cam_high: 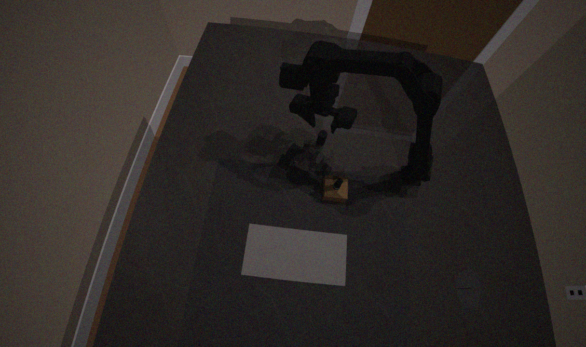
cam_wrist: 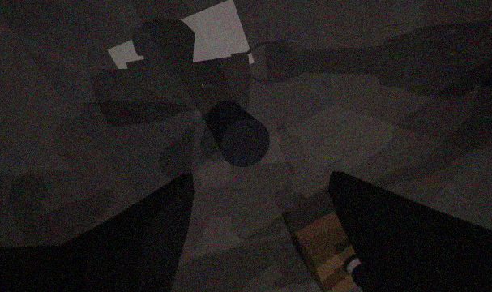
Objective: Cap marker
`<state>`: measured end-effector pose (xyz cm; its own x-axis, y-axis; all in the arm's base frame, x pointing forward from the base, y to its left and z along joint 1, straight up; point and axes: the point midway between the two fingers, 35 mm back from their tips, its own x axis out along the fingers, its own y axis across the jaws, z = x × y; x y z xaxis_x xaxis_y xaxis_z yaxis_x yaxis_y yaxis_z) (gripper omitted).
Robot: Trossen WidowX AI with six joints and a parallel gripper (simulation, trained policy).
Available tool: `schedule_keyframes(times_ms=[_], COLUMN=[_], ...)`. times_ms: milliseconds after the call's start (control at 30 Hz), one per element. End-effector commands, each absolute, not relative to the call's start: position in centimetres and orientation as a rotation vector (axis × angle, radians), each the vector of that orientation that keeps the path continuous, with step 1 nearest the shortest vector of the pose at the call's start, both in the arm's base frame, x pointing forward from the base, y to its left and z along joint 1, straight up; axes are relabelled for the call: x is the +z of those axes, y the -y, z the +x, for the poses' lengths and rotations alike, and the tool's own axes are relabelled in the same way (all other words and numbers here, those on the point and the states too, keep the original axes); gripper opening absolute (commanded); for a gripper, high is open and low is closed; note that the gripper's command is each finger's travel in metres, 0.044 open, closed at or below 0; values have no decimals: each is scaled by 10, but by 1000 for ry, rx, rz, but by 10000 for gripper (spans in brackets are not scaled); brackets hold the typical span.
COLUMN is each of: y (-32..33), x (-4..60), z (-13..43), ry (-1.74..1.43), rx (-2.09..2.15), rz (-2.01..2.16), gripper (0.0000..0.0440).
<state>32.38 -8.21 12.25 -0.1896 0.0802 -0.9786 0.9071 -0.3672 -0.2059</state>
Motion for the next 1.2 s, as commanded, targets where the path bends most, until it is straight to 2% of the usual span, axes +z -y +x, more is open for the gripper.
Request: schedule_keyframes(times_ms=[0, 600, 733, 933, 1167], y=[84, 84, 84, 84, 73], x=[110, 63, 59, 68, 92], z=[321, 312, 310, 310, 322], ry=[-1211, -1293, -1296, -1273, -1226], rx=[-1637, -1594, -1582, -1547, -1460], rz=[1401, 1327, 1305, 1287, 1284], gripper=[297, 256, 215, 62, 85])
